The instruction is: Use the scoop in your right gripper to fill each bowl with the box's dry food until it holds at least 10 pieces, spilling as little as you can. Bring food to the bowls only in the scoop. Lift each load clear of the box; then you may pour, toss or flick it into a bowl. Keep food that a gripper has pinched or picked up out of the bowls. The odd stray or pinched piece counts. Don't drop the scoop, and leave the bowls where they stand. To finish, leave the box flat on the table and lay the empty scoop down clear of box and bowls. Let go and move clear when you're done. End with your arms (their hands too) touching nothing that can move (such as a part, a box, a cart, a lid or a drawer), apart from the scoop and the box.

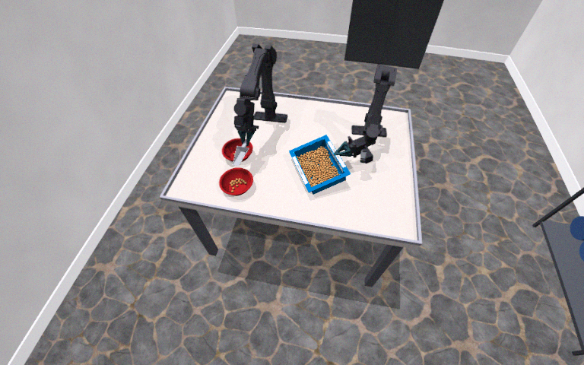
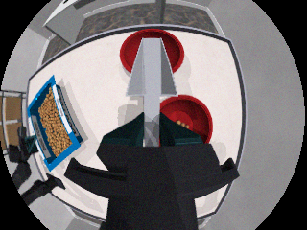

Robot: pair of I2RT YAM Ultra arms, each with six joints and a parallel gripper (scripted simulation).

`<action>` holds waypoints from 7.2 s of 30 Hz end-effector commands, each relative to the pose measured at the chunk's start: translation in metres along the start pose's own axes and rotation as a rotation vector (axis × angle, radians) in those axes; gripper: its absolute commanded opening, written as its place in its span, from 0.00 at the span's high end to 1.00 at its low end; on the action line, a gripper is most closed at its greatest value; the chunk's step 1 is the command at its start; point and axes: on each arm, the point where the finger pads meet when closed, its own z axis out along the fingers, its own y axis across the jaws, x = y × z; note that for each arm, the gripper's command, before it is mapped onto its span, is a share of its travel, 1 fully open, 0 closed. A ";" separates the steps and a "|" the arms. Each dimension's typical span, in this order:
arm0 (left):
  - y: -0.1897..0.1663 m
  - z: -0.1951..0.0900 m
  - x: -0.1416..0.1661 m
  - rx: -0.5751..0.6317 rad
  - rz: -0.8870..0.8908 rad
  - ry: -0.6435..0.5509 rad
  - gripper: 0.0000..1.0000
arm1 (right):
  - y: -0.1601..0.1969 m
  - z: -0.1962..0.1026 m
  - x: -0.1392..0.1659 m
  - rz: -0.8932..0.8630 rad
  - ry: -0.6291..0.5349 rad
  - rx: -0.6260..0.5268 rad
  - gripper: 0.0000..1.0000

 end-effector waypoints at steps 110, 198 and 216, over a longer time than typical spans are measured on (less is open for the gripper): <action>0.030 -0.063 -0.006 0.037 0.051 -0.028 0.74 | -0.001 -0.003 -0.002 0.002 -0.030 -0.004 1.00; -0.281 -0.212 -0.153 -0.681 1.272 -1.042 0.74 | -0.001 -0.003 -0.002 0.002 -0.030 -0.004 1.00; -0.287 -0.220 -0.154 -0.677 1.268 -1.073 0.74 | 0.053 -0.017 0.085 -0.153 0.056 -0.087 1.00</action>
